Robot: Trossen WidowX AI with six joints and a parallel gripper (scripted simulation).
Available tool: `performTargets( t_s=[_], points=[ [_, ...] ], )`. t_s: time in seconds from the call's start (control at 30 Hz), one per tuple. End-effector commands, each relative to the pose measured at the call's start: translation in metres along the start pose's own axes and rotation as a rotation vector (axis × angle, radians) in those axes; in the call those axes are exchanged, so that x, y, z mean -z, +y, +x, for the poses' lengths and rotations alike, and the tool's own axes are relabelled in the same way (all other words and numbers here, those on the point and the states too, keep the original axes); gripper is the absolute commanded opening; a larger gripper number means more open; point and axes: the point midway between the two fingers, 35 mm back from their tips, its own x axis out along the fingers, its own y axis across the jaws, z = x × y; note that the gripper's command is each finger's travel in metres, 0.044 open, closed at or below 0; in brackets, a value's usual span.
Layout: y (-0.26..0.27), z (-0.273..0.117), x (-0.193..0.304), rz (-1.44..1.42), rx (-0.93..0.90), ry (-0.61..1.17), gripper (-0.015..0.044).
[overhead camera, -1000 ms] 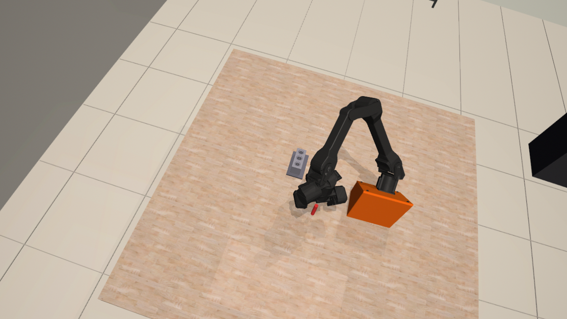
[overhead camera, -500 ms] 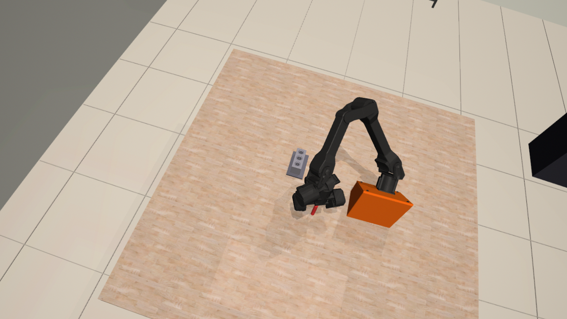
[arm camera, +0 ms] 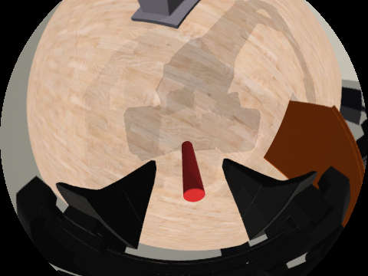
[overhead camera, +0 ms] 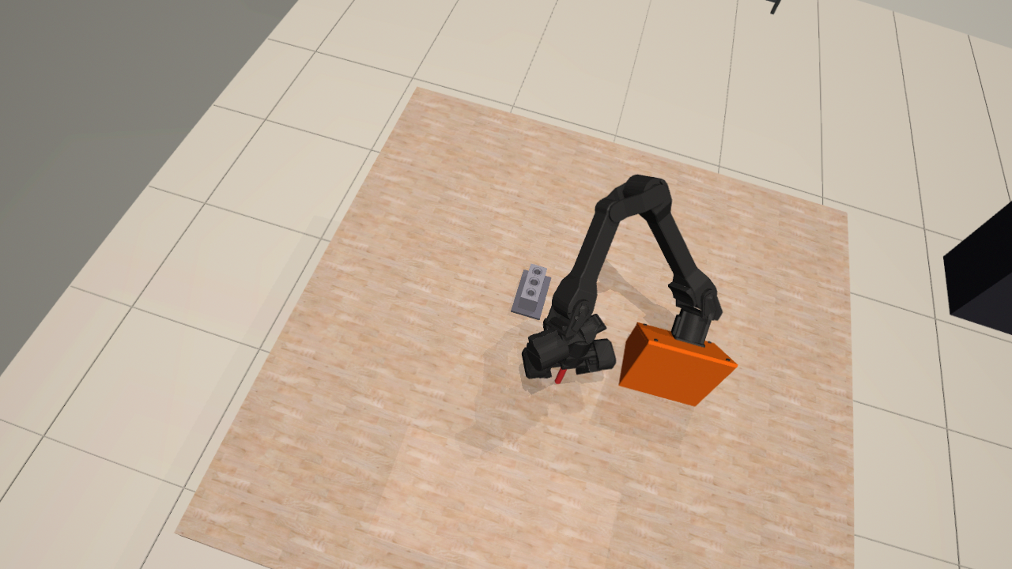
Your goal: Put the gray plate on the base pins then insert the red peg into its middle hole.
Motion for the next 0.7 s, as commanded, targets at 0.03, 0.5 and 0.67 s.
performTargets(
  t_s=[0.03,0.5,0.67],
  points=[
    [0.0003,0.0006,-0.0007,-0.005,-0.002,-0.006,0.0151],
    [0.0004,0.0001,-0.0007,-0.005,-0.002,-0.005,0.0000],
    [0.0023,-0.0092,-0.0002,-0.006,-0.004,-0.003,0.0000]
  ],
)
